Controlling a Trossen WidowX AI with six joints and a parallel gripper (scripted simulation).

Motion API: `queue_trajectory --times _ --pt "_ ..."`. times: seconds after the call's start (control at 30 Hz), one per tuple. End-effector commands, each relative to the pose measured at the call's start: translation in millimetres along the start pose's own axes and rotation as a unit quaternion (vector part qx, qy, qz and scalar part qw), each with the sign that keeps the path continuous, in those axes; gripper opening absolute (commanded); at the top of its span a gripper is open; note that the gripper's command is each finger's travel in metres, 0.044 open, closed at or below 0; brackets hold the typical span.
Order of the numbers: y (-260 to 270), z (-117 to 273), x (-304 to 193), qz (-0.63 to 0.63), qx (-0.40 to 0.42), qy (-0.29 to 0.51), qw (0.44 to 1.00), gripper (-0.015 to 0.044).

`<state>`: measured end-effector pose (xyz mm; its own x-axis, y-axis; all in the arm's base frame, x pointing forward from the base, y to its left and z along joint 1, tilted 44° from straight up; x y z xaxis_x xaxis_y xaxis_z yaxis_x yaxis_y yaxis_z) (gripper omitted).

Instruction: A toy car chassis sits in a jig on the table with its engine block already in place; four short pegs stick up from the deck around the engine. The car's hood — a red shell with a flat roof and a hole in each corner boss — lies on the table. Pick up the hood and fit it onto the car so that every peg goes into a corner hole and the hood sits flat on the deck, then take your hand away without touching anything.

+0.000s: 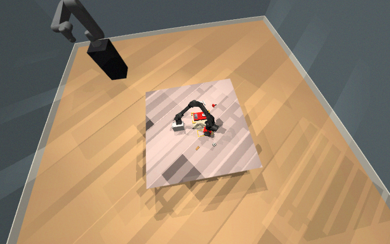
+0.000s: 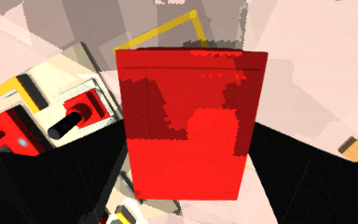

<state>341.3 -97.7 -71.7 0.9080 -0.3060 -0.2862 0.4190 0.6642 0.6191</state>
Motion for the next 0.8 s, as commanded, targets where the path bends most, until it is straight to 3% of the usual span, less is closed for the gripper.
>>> queue_trajectory --times 0.0,0.5,0.77 --pt "0 13 1 0.003 -0.003 -0.002 1.0 0.0" --pt "1 29 0 0.001 -0.001 -0.001 1.0 0.0" --pt "27 32 -6 0.025 -0.014 0.001 1.0 0.0"
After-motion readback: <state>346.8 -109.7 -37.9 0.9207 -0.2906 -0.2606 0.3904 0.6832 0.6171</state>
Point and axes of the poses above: the point midway between the two fingers, 35 mm back from their tips, its own z axis back along the fingers, its own y axis across the jaws, x = y × z, the point moved 1 cm from there along z, back along the fingers, and after that the axes turned 5 degrees about -z, right-handed, at the moved point
